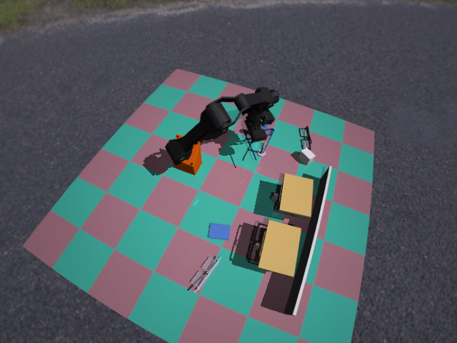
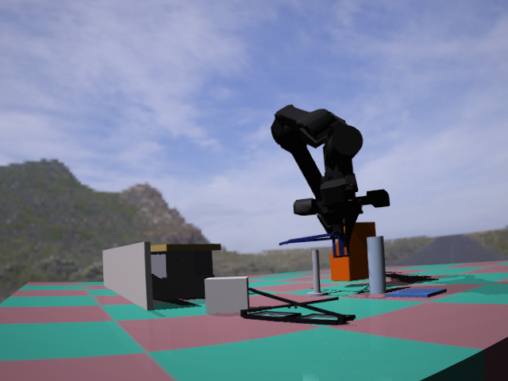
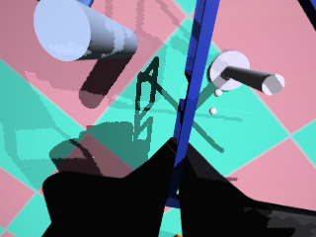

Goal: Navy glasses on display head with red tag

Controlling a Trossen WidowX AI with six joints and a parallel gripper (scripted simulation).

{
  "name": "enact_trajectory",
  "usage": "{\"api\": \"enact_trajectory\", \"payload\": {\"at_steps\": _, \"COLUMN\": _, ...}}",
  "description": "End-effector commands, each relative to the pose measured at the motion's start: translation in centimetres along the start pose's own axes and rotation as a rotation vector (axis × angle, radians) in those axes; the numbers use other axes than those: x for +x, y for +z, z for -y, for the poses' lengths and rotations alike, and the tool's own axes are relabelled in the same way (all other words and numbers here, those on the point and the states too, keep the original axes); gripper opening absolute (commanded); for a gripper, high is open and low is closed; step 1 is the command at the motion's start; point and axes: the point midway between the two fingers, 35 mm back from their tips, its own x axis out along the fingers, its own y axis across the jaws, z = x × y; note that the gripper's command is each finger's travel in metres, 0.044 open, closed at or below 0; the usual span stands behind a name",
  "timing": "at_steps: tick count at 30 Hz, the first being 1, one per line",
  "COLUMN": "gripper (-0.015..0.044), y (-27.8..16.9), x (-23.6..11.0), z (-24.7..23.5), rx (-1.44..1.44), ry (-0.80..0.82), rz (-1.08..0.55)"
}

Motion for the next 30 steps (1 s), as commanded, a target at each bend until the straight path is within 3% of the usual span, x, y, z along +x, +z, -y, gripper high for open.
{"api": "enact_trajectory", "payload": {"at_steps": 1, "gripper": 0.0, "y": -0.4, "x": 2.6, "z": 0.2, "rx": -0.007, "ry": -0.009, "rz": -0.011}}
{"api": "enact_trajectory", "payload": {"at_steps": 30, "gripper": 0.0, "y": -1.7, "x": 2.7, "z": -1.0, "rx": -0.007, "ry": -0.008, "rz": -0.011}}
